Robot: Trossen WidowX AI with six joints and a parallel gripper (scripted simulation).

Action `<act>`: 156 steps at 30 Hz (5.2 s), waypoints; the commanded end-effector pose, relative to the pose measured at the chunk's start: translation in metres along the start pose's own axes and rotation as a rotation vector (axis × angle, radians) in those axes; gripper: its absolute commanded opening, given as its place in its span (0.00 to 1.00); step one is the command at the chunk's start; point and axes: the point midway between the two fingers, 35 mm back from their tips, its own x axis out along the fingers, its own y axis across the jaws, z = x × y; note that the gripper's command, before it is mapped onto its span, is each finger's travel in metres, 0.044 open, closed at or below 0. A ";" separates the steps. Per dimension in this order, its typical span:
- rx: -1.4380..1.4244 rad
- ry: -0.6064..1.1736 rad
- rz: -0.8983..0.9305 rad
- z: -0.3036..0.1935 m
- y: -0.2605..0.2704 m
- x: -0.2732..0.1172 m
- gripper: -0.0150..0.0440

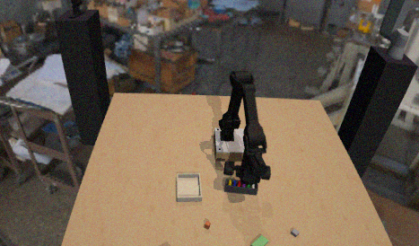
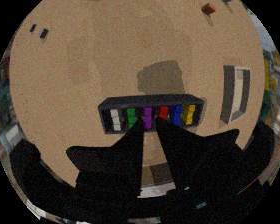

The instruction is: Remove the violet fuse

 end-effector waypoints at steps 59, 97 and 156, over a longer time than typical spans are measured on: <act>-0.002 0.000 0.001 0.001 0.000 -0.001 0.25; -0.005 0.000 0.003 0.001 0.000 -0.019 0.25; -0.007 -0.002 -0.007 0.040 -0.116 -0.052 0.25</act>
